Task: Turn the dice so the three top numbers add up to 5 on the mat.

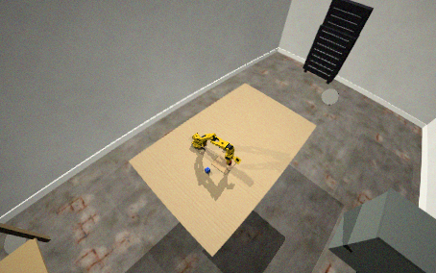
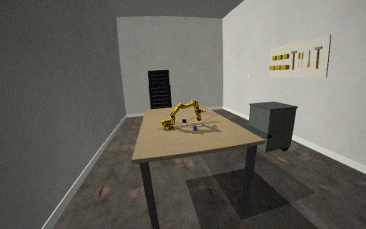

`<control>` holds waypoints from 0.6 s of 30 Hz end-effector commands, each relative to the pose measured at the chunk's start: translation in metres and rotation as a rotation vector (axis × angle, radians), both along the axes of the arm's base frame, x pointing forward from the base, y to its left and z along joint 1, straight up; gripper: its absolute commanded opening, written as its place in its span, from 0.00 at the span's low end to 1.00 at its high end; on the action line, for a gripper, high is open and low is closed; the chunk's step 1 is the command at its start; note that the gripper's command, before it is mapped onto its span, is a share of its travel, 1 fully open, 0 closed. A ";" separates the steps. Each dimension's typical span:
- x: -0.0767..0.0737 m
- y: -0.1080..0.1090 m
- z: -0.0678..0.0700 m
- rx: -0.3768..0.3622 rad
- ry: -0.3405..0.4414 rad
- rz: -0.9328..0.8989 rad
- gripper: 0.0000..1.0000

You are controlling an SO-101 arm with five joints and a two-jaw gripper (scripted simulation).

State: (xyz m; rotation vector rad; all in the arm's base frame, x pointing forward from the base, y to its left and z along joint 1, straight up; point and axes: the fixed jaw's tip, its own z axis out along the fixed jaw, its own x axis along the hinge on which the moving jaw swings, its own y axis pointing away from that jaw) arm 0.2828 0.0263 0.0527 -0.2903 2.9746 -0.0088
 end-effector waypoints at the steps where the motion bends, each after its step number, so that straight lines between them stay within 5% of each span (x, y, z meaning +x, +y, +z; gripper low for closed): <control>1: 0.007 0.003 0.018 0.006 -0.080 0.016 0.00; 18: 0.007 0.003 0.014 0.005 -0.071 0.016 0.00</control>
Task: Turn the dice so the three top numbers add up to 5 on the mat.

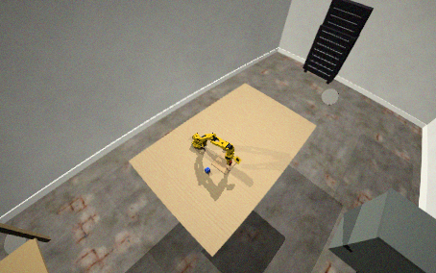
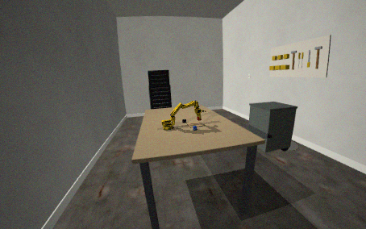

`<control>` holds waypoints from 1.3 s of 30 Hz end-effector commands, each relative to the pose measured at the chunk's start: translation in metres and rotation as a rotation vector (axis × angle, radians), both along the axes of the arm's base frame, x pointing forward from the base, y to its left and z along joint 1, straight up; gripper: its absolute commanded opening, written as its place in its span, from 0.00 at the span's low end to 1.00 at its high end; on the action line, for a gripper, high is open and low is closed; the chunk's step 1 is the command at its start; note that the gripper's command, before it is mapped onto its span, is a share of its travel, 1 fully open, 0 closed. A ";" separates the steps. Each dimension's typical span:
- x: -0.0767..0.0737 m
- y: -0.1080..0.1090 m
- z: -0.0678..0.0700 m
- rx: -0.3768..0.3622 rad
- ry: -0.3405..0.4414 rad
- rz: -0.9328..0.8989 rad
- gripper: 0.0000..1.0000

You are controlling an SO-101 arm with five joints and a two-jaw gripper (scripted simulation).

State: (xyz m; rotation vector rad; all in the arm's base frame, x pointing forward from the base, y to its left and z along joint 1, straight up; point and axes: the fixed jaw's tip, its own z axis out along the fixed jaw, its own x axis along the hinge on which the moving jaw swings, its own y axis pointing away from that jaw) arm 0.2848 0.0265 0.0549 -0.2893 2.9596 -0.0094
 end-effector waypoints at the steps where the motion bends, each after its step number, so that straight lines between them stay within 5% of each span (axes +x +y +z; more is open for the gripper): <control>1: 0.005 0.003 0.011 0.004 -0.054 0.015 0.00; 39: 0.006 0.003 -0.003 0.001 -0.018 0.015 0.00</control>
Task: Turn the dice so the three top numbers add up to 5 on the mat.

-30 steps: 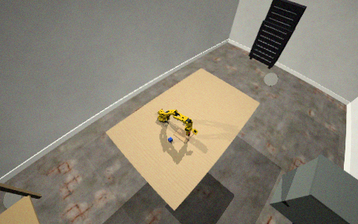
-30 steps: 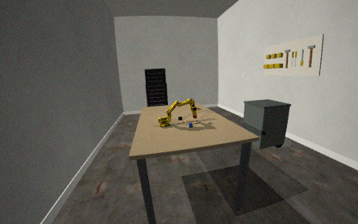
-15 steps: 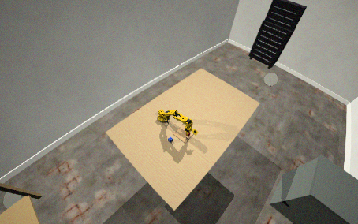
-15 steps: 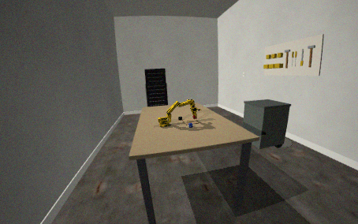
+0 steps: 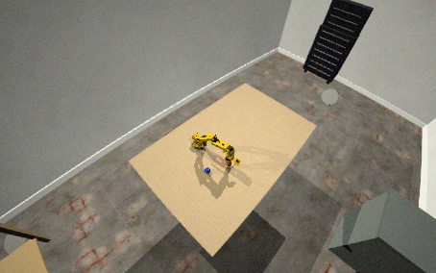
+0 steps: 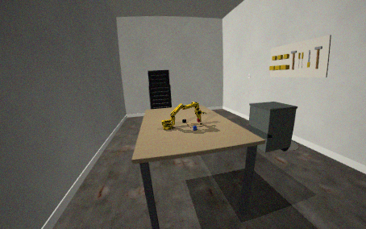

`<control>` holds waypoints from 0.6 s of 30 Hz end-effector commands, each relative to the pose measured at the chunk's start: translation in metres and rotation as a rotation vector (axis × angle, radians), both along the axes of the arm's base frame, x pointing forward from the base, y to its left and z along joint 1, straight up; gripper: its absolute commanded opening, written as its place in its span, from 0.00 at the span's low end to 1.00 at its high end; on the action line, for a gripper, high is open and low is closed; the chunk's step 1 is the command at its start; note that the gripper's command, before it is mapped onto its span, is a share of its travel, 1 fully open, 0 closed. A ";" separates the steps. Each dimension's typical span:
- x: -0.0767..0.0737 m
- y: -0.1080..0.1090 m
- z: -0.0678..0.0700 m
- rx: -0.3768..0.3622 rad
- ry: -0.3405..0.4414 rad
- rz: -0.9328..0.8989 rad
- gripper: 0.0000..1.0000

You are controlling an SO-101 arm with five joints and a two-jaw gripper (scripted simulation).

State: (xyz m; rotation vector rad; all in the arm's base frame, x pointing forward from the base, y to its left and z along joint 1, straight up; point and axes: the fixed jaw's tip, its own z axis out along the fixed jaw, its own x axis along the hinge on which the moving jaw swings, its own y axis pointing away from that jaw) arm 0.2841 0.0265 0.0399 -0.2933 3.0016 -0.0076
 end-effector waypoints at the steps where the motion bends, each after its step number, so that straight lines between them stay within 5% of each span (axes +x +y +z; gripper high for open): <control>1: 0.006 0.003 0.012 0.004 -0.060 0.015 0.00; 18: 0.006 0.003 0.006 0.004 -0.046 0.015 0.00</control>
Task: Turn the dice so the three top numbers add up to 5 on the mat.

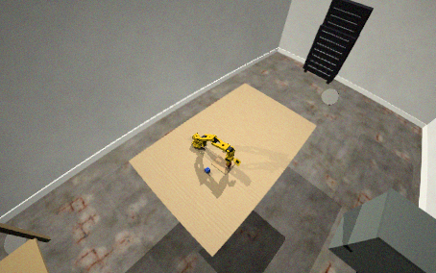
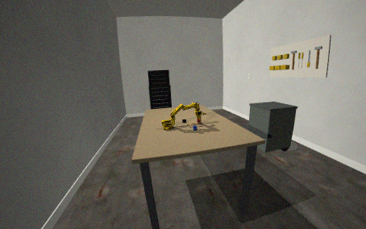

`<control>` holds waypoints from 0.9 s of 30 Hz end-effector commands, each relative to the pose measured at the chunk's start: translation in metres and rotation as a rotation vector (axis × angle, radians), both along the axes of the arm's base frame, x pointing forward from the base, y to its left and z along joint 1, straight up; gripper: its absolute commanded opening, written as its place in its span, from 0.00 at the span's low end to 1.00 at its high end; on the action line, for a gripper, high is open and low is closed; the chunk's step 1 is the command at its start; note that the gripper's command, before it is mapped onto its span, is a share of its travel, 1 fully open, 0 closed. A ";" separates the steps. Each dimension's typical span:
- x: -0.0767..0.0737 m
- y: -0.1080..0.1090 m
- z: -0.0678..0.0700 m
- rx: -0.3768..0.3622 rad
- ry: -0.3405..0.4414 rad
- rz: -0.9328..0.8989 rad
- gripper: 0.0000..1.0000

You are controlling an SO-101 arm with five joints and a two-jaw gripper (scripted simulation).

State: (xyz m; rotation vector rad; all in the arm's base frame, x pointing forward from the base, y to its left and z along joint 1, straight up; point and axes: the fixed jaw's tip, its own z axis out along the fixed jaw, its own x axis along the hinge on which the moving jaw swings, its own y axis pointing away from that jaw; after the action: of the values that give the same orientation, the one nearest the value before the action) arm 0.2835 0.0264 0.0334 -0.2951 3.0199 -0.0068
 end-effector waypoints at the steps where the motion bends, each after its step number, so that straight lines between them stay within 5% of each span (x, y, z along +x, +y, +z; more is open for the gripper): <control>1: 0.007 0.003 0.013 0.005 -0.064 0.015 0.00; 27: 0.007 0.003 0.006 0.004 -0.049 0.014 0.00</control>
State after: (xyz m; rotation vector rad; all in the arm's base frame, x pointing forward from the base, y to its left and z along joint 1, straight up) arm 0.2829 0.0264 0.0263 -0.2968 3.0381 -0.0059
